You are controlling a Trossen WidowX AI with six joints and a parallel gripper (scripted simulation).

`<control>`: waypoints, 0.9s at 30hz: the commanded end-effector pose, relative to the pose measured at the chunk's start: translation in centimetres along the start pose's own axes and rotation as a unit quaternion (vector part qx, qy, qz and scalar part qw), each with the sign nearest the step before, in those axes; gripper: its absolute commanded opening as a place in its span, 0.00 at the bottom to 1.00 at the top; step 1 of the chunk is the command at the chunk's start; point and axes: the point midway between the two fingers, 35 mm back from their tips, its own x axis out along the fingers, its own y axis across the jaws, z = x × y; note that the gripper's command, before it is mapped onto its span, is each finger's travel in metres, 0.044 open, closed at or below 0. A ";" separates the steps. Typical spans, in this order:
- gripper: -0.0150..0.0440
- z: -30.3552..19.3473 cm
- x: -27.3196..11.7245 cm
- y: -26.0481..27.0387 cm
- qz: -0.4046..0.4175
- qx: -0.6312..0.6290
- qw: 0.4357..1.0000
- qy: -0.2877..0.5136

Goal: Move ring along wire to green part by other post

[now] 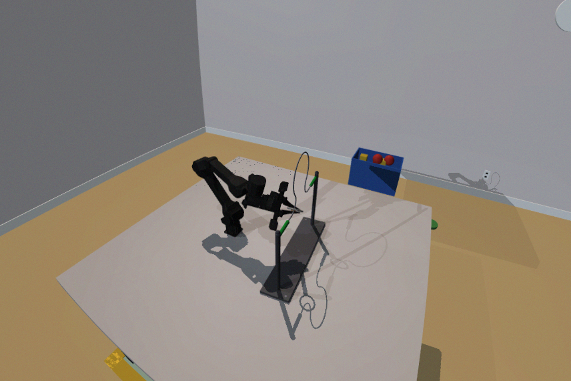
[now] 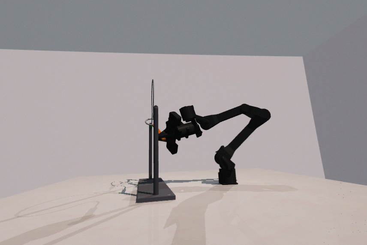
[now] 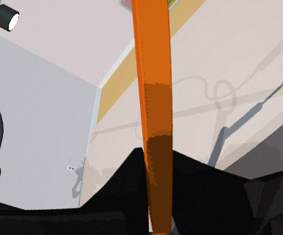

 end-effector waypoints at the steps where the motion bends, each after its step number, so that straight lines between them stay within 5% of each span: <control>1: 0.00 0.2 -0.8 1.6 0.019 0.034 0.999 0.024; 11: 0.00 0.8 -2.9 4.6 0.070 0.127 0.985 0.096; 27: 0.00 2.3 -3.6 8.1 0.130 0.242 0.956 0.098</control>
